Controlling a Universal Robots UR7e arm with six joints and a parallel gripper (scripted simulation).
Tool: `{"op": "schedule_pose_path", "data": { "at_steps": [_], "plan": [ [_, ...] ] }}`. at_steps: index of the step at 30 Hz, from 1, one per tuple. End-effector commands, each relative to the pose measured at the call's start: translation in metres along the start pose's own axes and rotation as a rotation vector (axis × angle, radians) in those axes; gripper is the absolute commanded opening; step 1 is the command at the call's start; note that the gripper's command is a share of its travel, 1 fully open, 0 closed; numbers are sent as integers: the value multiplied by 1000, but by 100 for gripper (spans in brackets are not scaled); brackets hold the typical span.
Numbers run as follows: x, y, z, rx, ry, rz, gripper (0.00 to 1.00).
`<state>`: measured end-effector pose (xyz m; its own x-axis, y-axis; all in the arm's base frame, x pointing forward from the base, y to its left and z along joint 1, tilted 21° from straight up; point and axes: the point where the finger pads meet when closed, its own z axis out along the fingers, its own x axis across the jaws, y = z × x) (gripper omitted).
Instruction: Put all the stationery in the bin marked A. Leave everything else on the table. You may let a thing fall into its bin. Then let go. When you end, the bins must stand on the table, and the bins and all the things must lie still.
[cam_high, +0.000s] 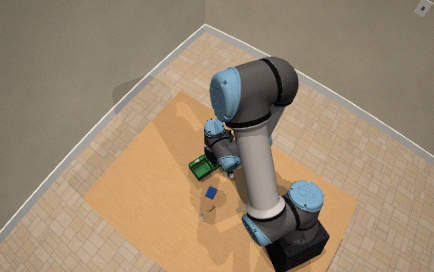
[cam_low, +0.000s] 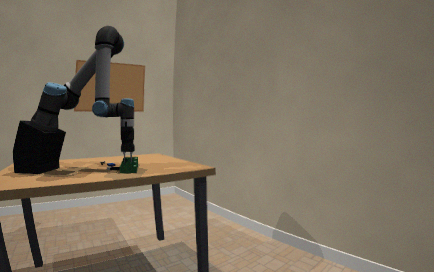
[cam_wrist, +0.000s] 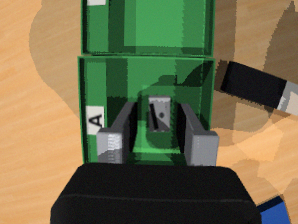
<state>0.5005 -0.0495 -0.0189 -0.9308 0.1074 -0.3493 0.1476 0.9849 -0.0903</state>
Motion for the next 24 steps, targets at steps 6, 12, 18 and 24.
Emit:
{"op": "schedule_pose_path", "data": {
  "at_steps": [6,12,18,24],
  "plan": [
    [-1,0,-11,0,-2,0,62],
    [-1,0,-19,0,-2,0,62],
    [-1,0,-38,0,-2,0,62],
    [-1,0,-45,0,-2,0,62]
  ]
}}
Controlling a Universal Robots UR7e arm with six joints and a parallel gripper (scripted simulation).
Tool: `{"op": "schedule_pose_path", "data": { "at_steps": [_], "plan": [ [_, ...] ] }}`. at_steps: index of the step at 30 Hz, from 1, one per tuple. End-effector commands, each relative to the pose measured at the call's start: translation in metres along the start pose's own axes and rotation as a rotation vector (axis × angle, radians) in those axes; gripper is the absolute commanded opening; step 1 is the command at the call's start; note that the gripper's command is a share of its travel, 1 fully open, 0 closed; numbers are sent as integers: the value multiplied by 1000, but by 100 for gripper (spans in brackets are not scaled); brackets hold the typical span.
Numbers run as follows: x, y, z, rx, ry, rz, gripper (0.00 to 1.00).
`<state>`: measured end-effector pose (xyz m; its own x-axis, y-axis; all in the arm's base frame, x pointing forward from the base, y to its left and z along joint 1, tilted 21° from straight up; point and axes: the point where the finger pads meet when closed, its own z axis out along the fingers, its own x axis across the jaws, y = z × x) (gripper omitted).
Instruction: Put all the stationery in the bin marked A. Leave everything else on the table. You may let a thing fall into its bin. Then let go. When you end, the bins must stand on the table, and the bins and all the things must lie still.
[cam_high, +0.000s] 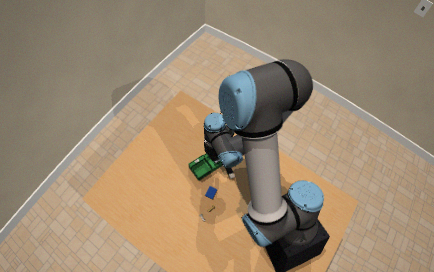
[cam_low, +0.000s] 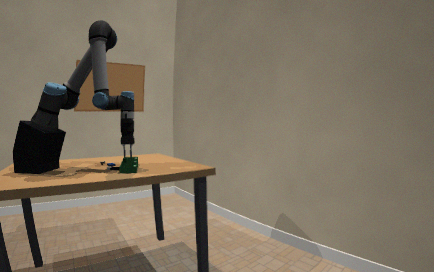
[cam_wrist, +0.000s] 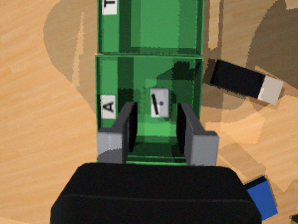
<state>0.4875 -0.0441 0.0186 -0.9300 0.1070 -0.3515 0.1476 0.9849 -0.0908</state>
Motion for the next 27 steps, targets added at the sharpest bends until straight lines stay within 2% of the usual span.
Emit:
{"op": "schedule_pose_path", "data": {
  "at_steps": [1,6,7,12,14,15,18,27],
  "plan": [
    [0,0,-5,0,1,0,62],
    [0,0,-5,0,1,0,62],
    [8,-2,-6,0,1,-50,75],
    [48,-12,-9,1,1,-244,75],
    [48,-12,-9,1,1,-244,75],
    [57,-14,-9,0,2,-329,75],
    [81,-20,-11,3,7,-406,75],
    [83,-21,-11,9,17,-679,75]
  ]
}}
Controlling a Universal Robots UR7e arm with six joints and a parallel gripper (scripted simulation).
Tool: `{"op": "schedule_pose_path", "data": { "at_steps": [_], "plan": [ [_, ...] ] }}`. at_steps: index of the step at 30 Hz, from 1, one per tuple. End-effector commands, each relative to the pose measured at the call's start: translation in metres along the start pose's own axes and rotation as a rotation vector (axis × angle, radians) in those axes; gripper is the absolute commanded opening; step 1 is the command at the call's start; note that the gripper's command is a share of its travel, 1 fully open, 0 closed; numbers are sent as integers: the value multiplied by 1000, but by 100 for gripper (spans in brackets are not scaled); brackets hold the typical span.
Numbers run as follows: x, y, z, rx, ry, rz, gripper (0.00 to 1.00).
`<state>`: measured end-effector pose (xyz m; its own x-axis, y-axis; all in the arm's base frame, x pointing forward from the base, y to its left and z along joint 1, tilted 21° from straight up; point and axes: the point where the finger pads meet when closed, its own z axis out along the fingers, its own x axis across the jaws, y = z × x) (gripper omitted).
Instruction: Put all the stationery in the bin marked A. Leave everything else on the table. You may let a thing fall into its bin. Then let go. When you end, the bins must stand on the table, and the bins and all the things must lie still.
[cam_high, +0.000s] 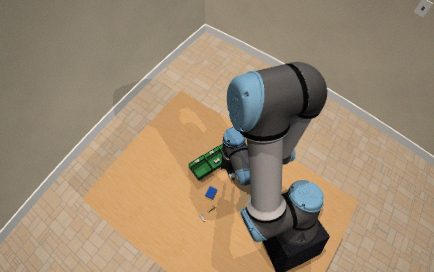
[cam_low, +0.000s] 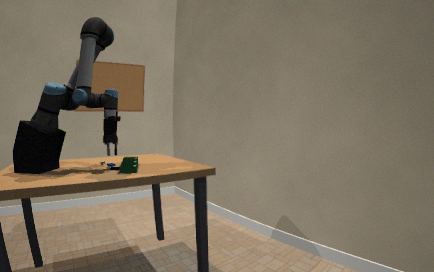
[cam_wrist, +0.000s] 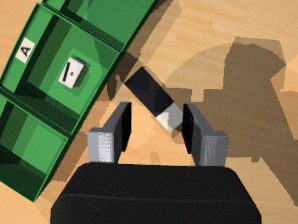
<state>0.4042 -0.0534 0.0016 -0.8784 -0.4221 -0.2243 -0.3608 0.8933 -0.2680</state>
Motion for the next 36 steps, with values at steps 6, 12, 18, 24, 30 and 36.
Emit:
{"op": "schedule_pose_path", "data": {
  "at_steps": [6,12,18,24,30,36],
  "plan": [
    [1,-1,-1,3,-11,-294,75],
    [1,-1,-1,7,-11,-476,75],
    [1,-1,-1,6,-19,-660,75],
    [1,-1,-1,4,-30,-762,75],
    [1,-1,-1,4,-30,-762,75],
    [1,-1,-1,4,-30,-762,75]
  ]
}}
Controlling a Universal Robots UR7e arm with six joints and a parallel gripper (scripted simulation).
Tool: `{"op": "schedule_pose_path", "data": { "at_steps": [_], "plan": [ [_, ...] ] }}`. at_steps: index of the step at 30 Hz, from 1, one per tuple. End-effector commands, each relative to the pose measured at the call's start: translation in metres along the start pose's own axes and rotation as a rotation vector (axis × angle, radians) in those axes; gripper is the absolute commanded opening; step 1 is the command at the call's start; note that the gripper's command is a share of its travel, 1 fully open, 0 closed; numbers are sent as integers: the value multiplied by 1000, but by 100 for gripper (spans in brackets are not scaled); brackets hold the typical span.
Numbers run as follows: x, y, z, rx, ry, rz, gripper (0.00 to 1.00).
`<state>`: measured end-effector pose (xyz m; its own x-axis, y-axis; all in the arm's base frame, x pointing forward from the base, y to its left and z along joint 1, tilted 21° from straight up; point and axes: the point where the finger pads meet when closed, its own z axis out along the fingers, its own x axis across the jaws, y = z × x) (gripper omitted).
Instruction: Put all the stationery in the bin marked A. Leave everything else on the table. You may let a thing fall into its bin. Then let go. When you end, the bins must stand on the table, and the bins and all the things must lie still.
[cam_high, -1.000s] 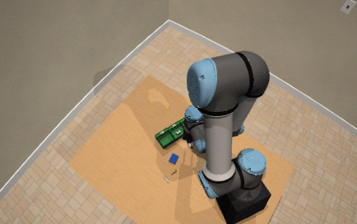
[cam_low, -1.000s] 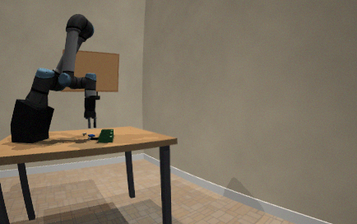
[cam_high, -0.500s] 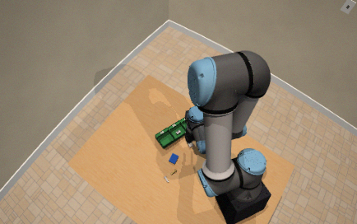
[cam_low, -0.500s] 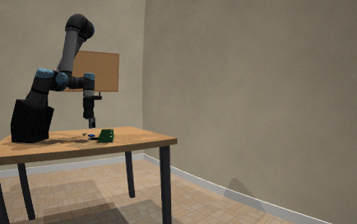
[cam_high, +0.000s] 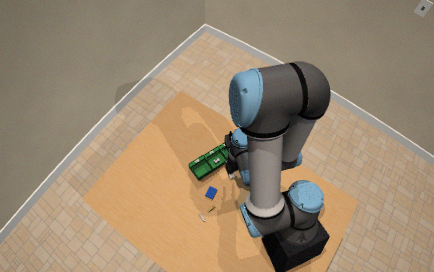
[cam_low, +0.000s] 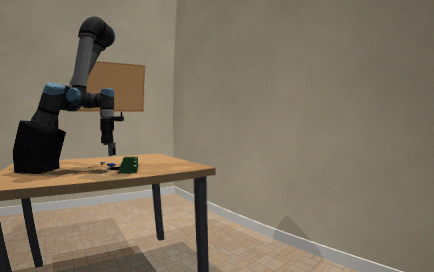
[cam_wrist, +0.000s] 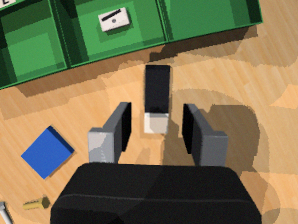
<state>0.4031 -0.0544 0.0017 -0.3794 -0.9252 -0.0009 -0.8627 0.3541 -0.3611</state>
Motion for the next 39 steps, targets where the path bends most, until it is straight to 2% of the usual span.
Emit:
{"op": "schedule_pose_path", "data": {
  "at_steps": [1,21,34,39],
  "plan": [
    [0,0,0,1,-1,-2,75],
    [0,0,0,1,-1,-1,75],
    [0,0,52,1,-1,-2,75],
    [0,-1,61,1,-1,-2,75]
  ]
}}
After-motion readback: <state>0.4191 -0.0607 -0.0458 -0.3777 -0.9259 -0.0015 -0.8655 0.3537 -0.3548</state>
